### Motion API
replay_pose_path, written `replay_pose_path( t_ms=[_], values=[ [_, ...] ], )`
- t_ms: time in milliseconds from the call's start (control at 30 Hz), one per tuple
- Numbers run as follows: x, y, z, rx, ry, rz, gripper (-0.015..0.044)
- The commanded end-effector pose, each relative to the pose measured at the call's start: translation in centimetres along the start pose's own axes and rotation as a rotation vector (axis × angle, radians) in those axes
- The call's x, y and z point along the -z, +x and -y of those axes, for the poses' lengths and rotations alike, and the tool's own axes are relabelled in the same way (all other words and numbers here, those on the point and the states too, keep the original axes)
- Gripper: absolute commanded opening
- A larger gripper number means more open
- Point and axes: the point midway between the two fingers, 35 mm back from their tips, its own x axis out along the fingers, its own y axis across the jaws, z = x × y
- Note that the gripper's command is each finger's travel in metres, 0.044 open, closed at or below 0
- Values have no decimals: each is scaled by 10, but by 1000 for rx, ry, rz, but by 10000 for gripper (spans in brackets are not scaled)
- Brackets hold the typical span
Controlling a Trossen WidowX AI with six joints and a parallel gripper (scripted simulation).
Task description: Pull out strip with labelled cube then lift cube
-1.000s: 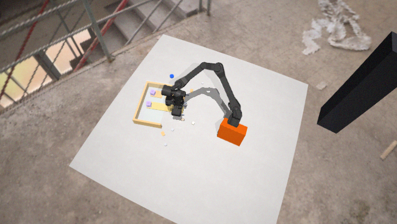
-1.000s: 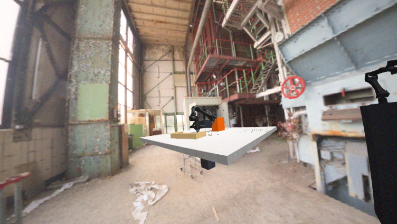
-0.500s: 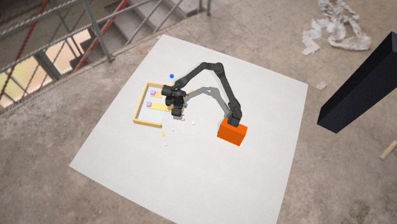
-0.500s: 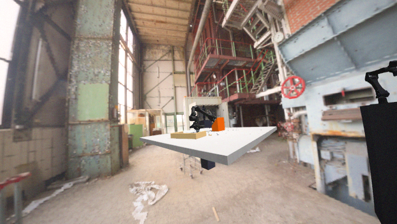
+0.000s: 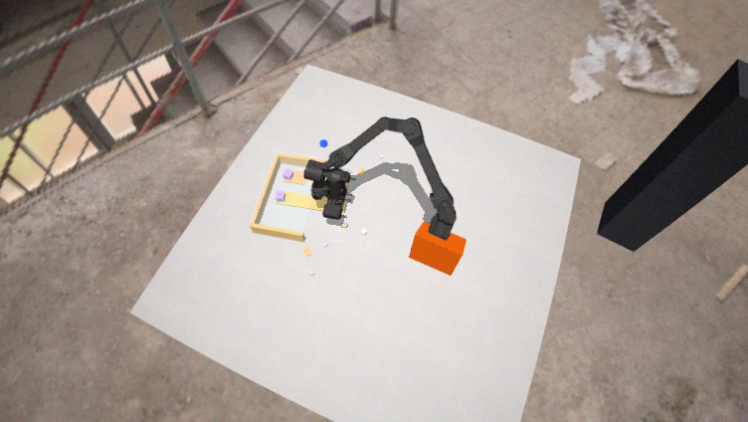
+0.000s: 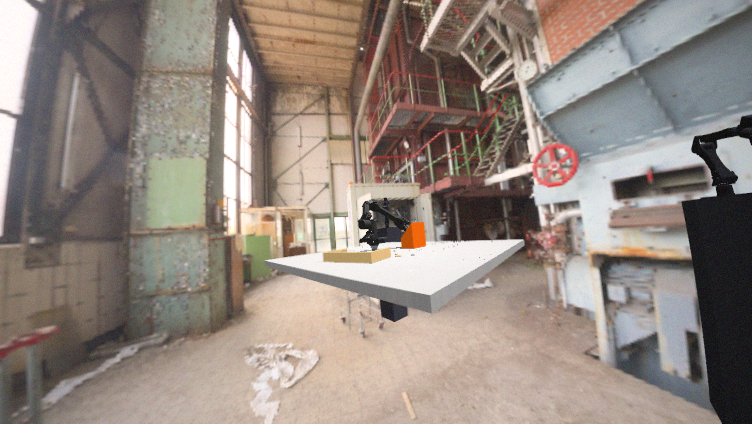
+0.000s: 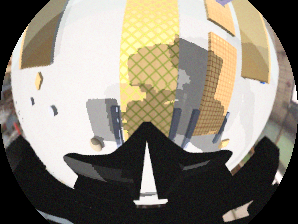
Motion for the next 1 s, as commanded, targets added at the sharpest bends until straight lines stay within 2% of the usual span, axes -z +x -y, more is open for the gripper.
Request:
replay_pose_path(
  t_ms=[0, 967],
  values=[
    [0, 3, 1, 5, -4, -4, 0],
    [-5, 6, 2, 5, -4, -4, 0]
  ],
)
